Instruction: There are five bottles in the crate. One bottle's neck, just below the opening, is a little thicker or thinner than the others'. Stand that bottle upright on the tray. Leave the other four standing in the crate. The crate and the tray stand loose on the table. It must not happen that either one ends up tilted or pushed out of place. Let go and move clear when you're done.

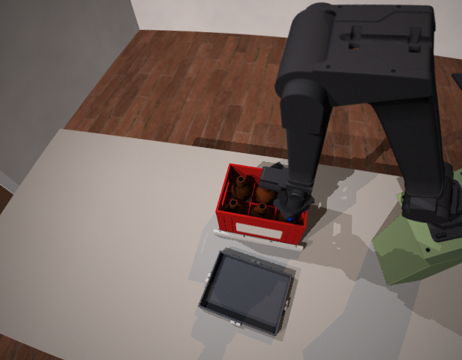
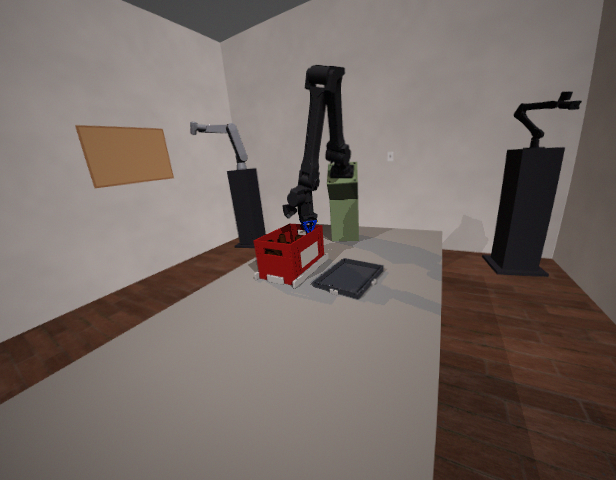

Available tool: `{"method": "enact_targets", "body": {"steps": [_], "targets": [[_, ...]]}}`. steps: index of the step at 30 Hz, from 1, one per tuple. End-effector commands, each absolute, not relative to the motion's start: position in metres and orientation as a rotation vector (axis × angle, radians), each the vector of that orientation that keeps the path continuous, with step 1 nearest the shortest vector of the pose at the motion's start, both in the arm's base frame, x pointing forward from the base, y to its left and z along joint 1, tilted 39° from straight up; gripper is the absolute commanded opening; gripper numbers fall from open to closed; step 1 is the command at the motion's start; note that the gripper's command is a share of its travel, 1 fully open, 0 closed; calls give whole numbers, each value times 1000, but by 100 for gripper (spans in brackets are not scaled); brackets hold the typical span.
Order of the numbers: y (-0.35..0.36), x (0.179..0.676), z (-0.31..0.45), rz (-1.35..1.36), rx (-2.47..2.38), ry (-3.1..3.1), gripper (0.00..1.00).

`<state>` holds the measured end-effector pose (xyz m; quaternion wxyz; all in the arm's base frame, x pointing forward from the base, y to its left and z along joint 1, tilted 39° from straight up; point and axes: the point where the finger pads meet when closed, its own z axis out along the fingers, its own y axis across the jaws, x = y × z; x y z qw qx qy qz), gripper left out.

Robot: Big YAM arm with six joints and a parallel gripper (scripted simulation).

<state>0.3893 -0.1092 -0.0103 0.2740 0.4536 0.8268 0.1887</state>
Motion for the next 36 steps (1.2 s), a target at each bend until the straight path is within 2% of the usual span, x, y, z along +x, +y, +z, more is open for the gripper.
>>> {"method": "enact_targets", "body": {"steps": [1, 12, 13, 36], "targets": [[-109, 395, -9, 513, 1217, 2214, 0], [-109, 395, -9, 513, 1217, 2214, 0], [-109, 395, -9, 513, 1217, 2214, 61], [-109, 395, -9, 513, 1217, 2214, 61]]}}
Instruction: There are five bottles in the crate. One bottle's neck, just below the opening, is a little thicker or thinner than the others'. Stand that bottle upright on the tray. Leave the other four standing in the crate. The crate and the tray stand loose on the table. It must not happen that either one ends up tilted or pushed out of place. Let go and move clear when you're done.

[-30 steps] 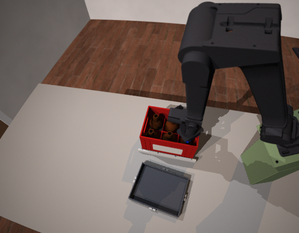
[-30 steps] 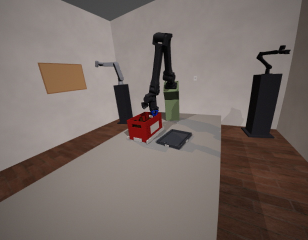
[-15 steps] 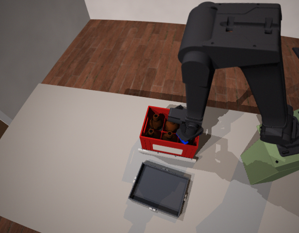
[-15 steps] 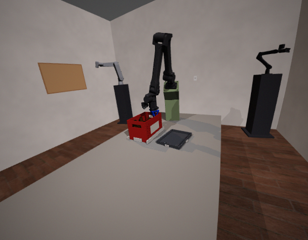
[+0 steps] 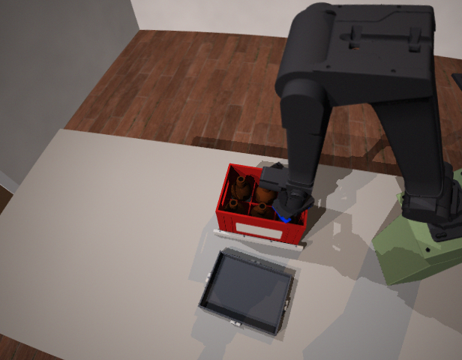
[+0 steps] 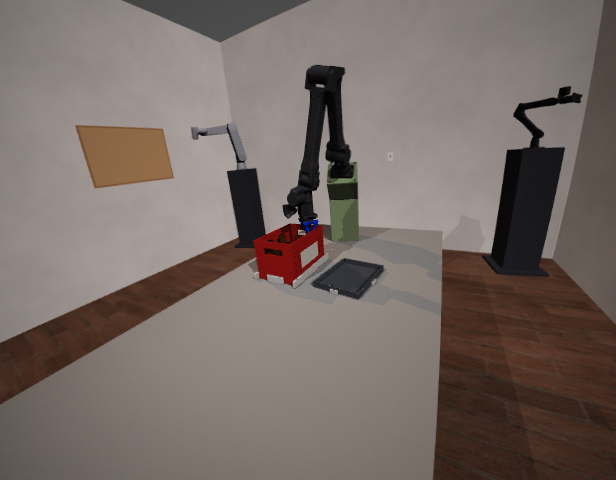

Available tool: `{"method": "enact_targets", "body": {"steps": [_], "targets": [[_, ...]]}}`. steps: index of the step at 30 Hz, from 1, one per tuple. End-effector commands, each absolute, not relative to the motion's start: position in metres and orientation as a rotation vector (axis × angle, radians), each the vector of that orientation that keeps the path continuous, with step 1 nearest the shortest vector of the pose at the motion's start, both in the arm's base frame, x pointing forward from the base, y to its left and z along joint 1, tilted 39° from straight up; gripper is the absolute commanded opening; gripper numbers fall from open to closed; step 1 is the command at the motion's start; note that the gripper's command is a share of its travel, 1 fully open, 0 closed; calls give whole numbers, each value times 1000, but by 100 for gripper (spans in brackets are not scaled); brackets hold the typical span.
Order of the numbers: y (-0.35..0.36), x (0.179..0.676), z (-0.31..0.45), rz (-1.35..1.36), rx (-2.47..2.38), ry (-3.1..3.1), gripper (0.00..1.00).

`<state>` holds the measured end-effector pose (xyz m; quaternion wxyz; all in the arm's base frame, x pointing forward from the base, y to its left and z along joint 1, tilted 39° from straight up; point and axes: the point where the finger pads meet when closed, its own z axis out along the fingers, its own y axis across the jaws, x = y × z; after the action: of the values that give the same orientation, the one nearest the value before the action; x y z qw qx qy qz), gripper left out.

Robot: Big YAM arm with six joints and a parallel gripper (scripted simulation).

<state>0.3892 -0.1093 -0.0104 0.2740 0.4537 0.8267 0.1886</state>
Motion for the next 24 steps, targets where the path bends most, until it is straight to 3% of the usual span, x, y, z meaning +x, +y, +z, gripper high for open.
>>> {"method": "enact_targets", "body": {"steps": [1, 24], "targets": [[-109, 395, -9, 513, 1217, 2214, 61], [-114, 377, 6, 502, 1218, 2215, 61]]}}
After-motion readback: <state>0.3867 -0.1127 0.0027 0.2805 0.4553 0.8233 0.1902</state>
